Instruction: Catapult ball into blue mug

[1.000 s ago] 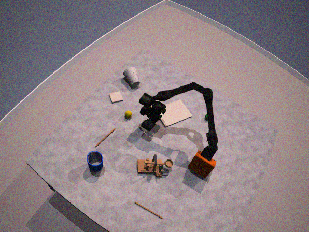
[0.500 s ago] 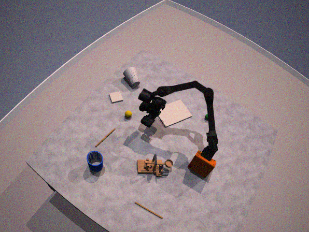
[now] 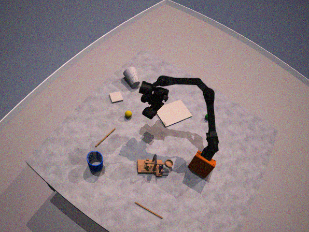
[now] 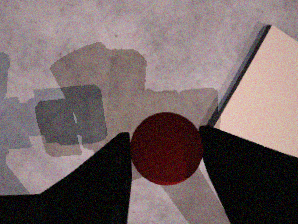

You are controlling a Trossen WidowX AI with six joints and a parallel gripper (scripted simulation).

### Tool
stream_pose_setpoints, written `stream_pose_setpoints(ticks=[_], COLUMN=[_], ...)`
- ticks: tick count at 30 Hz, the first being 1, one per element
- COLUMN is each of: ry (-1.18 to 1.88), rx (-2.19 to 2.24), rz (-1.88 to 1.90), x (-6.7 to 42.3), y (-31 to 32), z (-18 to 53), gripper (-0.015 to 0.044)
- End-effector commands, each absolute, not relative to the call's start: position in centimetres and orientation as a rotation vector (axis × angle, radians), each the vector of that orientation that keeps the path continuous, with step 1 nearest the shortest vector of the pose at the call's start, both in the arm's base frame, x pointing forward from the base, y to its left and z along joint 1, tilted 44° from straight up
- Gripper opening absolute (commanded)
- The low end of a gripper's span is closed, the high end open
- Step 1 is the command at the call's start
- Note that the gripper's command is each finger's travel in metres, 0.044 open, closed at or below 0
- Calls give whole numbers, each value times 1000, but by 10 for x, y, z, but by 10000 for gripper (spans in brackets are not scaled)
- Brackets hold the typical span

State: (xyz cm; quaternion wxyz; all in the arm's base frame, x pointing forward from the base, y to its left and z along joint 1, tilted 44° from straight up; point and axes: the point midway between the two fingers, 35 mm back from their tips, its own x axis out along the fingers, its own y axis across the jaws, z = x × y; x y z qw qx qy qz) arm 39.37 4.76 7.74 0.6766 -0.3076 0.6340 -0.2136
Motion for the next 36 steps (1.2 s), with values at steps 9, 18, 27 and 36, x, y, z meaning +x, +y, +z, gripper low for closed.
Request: stream_pose_setpoints(ticks=[9,18,27,36], ry=[1533,1671,1796,1892], rx=[-774,-913,-1067,-1216], rz=[-384,-281,-225,-220], x=[356,293,222,157], y=[92,128,140,133], z=[38,-14,-52,-73], gripper=[0,0,0,0])
